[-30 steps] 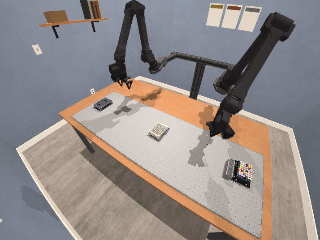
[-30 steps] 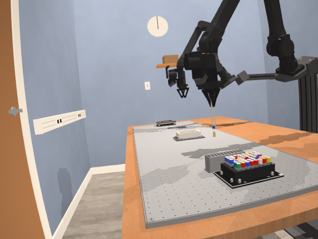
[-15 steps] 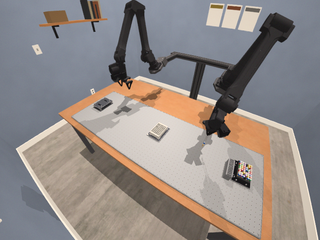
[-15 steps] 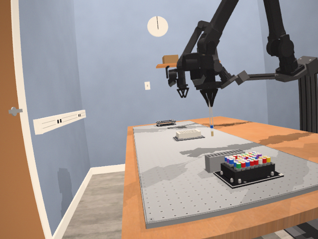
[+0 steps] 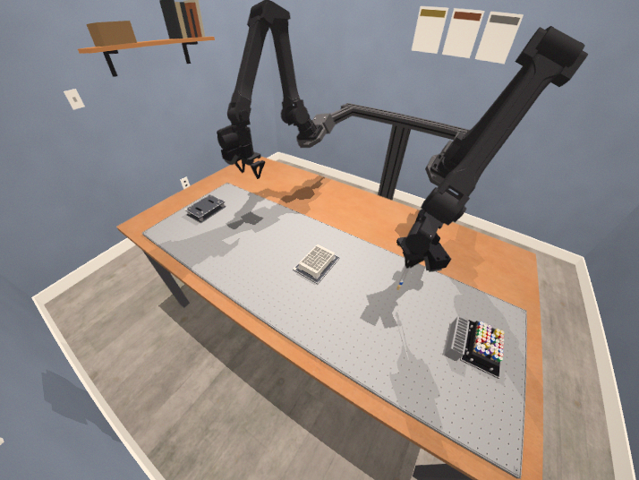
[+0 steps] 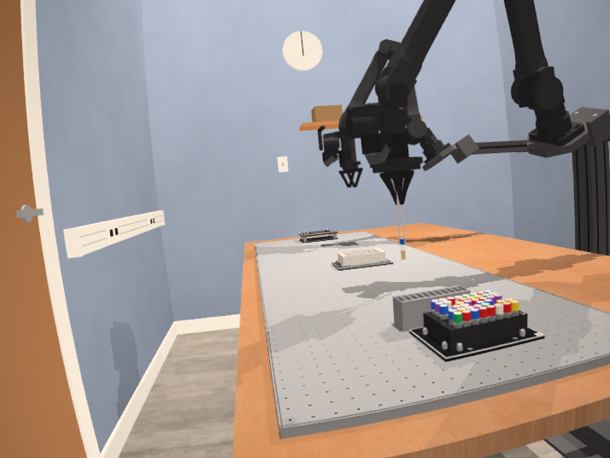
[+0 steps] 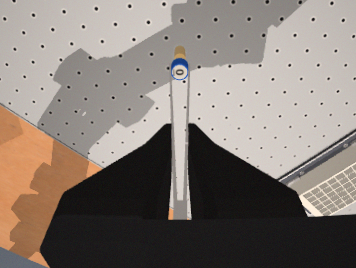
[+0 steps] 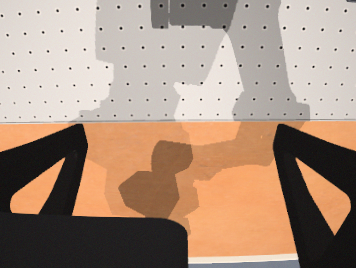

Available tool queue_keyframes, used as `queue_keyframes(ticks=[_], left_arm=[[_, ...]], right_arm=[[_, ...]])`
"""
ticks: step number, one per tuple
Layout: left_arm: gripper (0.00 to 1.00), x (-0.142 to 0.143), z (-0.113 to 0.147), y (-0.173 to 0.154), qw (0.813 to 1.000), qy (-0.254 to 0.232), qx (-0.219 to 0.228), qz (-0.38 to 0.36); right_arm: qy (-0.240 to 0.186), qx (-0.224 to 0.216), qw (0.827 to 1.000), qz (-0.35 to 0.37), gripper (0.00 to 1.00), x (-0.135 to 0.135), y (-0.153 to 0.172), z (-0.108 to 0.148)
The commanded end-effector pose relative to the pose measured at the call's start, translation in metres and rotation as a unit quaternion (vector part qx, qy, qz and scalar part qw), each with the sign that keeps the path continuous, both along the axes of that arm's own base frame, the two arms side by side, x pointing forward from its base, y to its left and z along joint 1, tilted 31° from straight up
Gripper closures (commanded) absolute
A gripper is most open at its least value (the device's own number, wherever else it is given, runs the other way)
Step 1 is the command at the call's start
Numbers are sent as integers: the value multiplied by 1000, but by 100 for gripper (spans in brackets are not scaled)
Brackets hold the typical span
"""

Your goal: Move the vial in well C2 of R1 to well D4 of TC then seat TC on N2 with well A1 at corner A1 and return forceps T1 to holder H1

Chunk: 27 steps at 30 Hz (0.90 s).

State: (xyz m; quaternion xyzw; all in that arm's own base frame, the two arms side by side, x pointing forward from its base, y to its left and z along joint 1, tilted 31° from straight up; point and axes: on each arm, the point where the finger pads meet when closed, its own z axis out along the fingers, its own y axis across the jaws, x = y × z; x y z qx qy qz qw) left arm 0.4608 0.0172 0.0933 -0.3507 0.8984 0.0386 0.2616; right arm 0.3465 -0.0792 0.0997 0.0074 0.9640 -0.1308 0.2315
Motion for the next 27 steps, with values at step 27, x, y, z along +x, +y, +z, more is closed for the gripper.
queue_keyframes(ticks=[27], left_arm=[[91,14,-7,-51,1000,-3,-4,1]], right_arm=[[-10,-4,1000,7,0,8,0,10]])
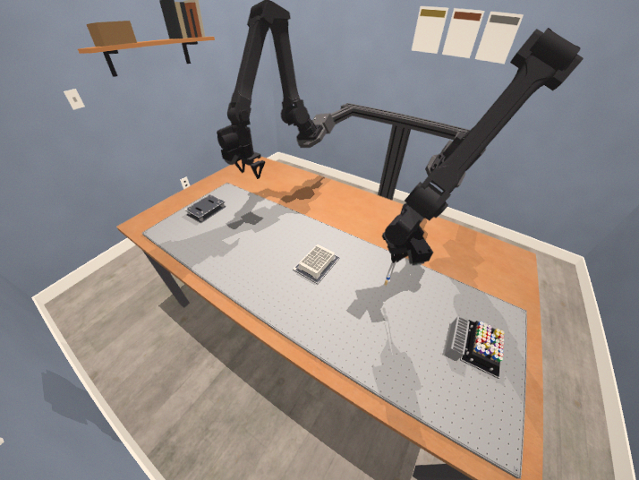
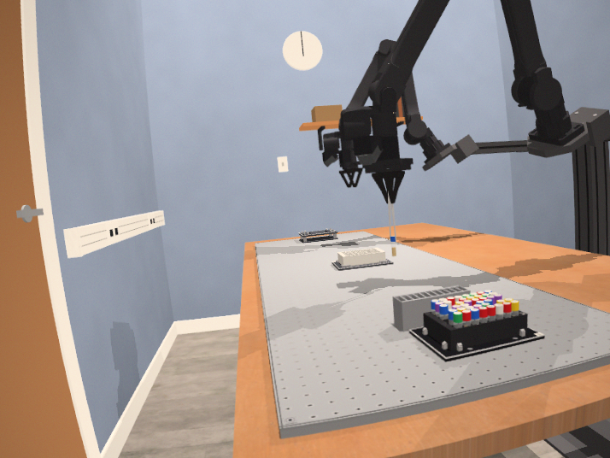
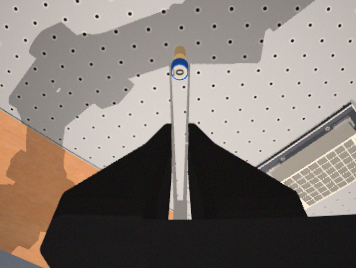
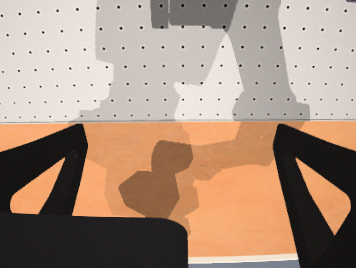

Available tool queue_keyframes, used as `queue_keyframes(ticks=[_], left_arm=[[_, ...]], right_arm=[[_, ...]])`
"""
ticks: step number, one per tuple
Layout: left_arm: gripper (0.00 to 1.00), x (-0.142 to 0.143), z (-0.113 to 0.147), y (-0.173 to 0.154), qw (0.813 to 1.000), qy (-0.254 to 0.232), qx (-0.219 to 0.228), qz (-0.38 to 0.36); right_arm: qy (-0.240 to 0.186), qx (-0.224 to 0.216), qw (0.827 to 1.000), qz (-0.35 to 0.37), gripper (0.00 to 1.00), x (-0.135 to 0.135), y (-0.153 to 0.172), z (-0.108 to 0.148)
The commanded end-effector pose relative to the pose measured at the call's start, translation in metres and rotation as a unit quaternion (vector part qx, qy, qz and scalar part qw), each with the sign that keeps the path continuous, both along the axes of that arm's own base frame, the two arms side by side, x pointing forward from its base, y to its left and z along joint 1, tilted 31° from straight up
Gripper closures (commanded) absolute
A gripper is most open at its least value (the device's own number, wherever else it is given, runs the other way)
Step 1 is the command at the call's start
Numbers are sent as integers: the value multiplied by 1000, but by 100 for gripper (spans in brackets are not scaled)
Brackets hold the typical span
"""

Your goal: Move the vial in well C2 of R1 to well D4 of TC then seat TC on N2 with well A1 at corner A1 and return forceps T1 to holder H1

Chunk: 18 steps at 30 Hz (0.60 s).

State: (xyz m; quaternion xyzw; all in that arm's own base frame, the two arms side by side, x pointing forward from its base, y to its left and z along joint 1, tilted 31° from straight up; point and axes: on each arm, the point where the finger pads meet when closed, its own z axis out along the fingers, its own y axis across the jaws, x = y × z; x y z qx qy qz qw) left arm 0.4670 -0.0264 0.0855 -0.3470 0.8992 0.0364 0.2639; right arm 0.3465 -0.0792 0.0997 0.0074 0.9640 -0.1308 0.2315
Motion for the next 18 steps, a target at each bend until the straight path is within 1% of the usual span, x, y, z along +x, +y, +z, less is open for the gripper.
queue_keyframes(ticks=[1,4,5,7,12,16,18], left_arm=[[91,7,0,-9,1000,1,-3,5],[91,9,1,-11,1000,0,-3,5],[91,9,-1,-1,1000,-3,-4,18],[91,13,2,-17,1000,-7,-5,5],[91,8,-4,-24,1000,1,-3,5],[91,13,-2,-32,1000,-5,-5,5],[91,10,-6,-32,1000,1,-3,7]], right_arm=[[-10,-4,1000,7,0,8,0,10],[-10,-4,1000,7,0,8,0,10],[-10,-4,1000,7,0,8,0,10],[-10,-4,1000,7,0,8,0,10],[-10,-4,1000,7,0,8,0,10],[-10,-4,1000,7,0,8,0,10],[-10,-4,1000,7,0,8,0,10]])
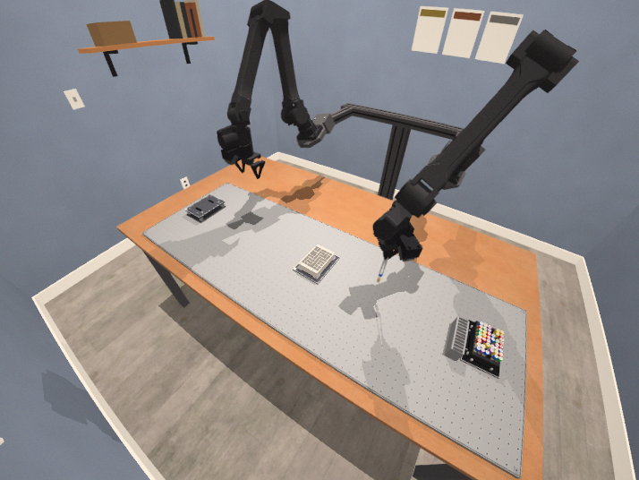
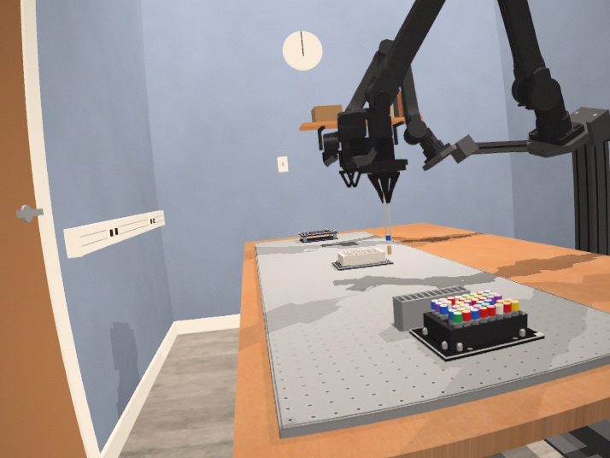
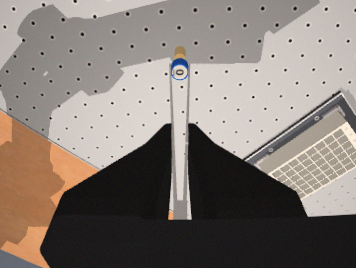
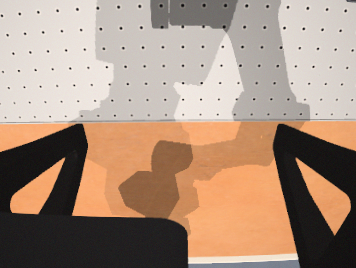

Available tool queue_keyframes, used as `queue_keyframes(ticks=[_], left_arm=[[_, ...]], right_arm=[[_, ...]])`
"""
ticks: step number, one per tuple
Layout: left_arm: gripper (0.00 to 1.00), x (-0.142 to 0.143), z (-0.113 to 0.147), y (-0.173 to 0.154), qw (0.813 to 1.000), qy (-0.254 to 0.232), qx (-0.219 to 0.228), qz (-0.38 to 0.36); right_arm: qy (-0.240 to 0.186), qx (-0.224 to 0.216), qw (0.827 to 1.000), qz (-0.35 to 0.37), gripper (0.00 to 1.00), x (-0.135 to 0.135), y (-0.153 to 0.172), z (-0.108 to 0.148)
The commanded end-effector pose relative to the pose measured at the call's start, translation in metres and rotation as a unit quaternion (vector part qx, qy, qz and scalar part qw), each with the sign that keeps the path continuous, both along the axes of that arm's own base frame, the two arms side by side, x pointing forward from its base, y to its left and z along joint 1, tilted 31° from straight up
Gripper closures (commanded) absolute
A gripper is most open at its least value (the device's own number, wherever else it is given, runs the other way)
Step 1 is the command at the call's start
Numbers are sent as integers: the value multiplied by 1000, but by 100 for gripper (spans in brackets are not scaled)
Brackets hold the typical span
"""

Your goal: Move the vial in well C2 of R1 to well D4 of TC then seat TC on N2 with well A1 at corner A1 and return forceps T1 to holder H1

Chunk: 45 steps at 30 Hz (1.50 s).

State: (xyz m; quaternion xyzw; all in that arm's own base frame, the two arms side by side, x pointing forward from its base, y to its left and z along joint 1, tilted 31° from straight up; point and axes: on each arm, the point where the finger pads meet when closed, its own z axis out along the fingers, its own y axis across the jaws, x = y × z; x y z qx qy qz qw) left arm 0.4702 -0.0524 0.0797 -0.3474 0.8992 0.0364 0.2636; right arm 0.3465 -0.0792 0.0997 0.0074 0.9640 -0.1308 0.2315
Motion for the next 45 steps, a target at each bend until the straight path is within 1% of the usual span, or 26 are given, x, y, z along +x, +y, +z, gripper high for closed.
queue_keyframes(ticks=[1,3,4,6,11,15,18,20,21,23,29,33,35,37,38,40,45], left_arm=[[91,6,-1,-9,1000,2,-3,6],[91,6,-1,-9,1000,2,-3,6],[91,8,-2,-2,1000,-1,-4,14],[91,11,2,-16,1000,-5,-4,5],[91,7,-4,-23,1000,1,-3,4],[91,12,-2,-29,1000,-4,-4,7],[91,8,-7,-35,1000,2,-3,5],[91,8,-7,-35,1000,2,-3,5],[91,10,-8,-28,1000,1,-3,13],[91,13,-5,-41,1000,-4,-4,4],[91,10,-10,-50,1000,1,-3,4],[91,15,-9,-54,1000,-3,-4,8],[91,13,-11,-60,1000,-1,-3,4],[91,13,-11,-60,1000,-1,-3,4],[91,7,-19,-51,1000,7,-1,13],[91,14,-11,-66,1000,-2,-4,4],[91,15,-13,-74,1000,-2,-4,4]], right_arm=[[-10,-4,1000,7,0,8,0,10],[-10,-4,1000,7,0,8,0,10],[-10,-4,1000,7,0,8,0,10],[-10,-4,1000,7,0,8,0,10],[-10,-4,1000,7,0,8,0,10],[-10,-4,1000,7,0,8,0,10],[-10,-4,1000,7,0,8,0,10],[-10,-4,1000,7,0,8,0,10],[-10,-4,1000,7,0,8,0,10],[-10,-4,1000,7,0,8,0,10],[-10,-4,1000,7,0,8,0,10],[-10,-4,1000,7,0,8,0,10],[-10,-4,1000,7,0,8,0,10],[-10,-4,1000,7,0,8,0,10],[-10,-4,1000,7,0,8,0,10],[-10,-4,1000,7,0,8,0,10],[-10,-4,1000,7,0,8,0,10]])
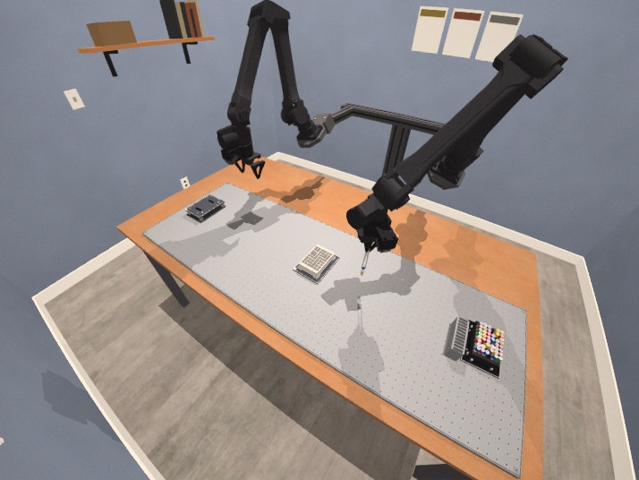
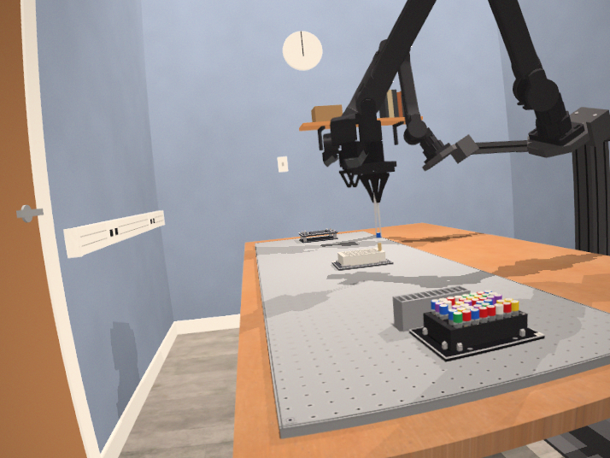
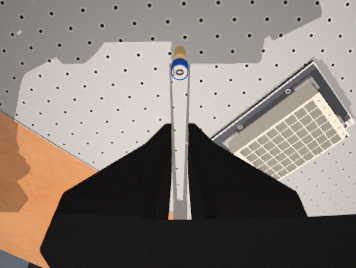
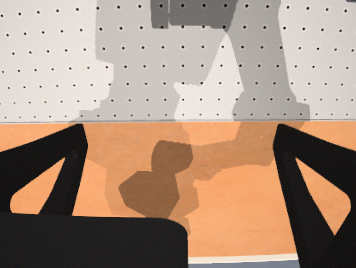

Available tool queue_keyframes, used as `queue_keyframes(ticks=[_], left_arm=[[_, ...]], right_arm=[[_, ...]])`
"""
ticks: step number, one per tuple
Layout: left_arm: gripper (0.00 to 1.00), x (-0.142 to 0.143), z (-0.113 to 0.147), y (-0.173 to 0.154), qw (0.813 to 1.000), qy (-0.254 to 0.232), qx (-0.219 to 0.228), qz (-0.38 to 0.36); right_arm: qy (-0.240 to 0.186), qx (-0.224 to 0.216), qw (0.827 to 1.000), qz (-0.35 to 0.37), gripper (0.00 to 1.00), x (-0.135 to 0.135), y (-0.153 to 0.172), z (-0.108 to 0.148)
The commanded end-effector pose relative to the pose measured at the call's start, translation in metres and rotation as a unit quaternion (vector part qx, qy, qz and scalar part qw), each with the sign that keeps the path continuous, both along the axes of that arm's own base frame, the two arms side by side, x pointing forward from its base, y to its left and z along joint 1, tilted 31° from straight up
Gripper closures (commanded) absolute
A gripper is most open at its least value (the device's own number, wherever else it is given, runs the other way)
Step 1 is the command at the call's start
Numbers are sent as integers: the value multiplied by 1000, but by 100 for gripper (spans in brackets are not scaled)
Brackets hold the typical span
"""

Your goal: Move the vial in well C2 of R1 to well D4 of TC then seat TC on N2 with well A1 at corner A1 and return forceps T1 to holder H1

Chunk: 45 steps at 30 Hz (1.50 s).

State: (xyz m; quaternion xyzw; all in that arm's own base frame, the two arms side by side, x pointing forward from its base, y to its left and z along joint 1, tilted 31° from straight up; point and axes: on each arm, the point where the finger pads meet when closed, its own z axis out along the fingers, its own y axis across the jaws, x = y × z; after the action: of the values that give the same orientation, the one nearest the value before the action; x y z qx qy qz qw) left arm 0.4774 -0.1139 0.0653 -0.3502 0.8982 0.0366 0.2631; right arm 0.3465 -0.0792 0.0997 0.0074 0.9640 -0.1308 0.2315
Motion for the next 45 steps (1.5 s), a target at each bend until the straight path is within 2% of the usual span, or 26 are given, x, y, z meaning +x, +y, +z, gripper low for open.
queue_keyframes(ticks=[1,9,10,14,24,26,27,31,38,41,43,44,45], left_arm=[[91,7,0,-14,1000,-1,-3,1],[91,9,-1,-25,1000,-3,-4,1],[91,2,-11,-15,1000,8,1,9],[91,11,-3,-33,1000,-5,-5,1],[91,11,-7,-50,1000,-2,-3,1],[91,11,-7,-50,1000,-2,-3,1],[91,6,-15,-39,1000,5,0,10],[91,13,-9,-58,1000,-4,-5,1],[91,14,-13,-62,1000,-2,-3,8],[91,13,-13,-75,1000,-2,-3,1],[91,13,-13,-75,1000,-2,-3,1],[91,7,-21,-66,1000,6,1,7],[91,12,-16,-72,1000,1,-2,5]], right_arm=[[-10,-4,1000,7,0,8,0,10],[-10,-4,1000,7,0,8,0,10],[-10,-4,1000,7,0,8,0,10],[-10,-4,1000,7,0,8,0,10],[-10,-4,1000,7,0,8,0,10],[-10,-4,1000,7,0,8,0,10],[-10,-4,1000,7,0,8,0,10],[-10,-4,1000,7,0,8,0,10],[-10,-4,1000,7,0,8,0,10],[-10,-4,1000,7,0,8,0,10],[-10,-4,1000,7,0,8,0,10],[-10,-4,1000,7,0,8,0,10],[-10,-4,1000,7,0,8,0,10]])
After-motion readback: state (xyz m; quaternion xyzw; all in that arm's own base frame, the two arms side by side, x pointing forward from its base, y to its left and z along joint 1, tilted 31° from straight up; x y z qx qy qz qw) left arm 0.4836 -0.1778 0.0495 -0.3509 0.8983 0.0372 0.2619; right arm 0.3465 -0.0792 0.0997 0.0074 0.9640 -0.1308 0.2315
